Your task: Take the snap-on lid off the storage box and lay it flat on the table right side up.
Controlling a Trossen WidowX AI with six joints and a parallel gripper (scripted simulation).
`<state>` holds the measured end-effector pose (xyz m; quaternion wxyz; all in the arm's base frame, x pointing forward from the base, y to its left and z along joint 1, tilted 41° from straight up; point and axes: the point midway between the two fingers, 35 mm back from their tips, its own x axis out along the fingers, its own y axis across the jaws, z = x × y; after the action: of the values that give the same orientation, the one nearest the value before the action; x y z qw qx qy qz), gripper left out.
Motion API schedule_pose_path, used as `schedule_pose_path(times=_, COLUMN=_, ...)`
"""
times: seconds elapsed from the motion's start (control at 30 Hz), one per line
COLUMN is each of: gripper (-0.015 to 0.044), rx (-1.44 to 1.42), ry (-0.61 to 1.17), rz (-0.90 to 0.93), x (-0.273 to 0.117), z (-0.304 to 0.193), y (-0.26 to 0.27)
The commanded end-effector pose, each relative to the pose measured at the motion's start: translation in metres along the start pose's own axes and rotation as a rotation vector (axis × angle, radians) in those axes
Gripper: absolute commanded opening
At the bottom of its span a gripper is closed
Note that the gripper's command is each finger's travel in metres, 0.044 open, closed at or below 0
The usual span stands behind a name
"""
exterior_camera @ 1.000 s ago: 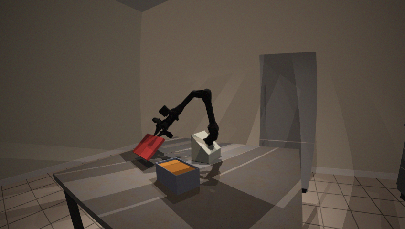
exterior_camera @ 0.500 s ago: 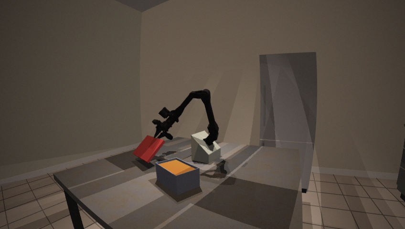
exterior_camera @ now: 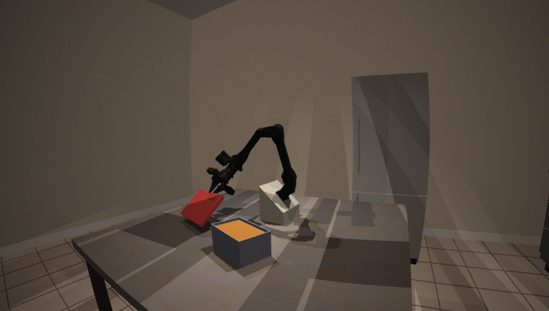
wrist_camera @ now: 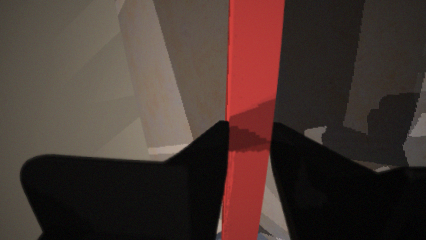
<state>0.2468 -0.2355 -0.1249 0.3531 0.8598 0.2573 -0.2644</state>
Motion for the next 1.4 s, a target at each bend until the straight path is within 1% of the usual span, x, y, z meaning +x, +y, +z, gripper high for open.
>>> schedule_pose_path(times=0.0, gripper=0.0000, rx=-0.004, ry=-0.001, rz=0.007, x=0.001, z=0.000, y=0.000)
schedule_pose_path(times=1.37, gripper=0.0000, rx=-0.003, ry=0.000, rz=0.007, x=0.023, z=0.000, y=-0.025)
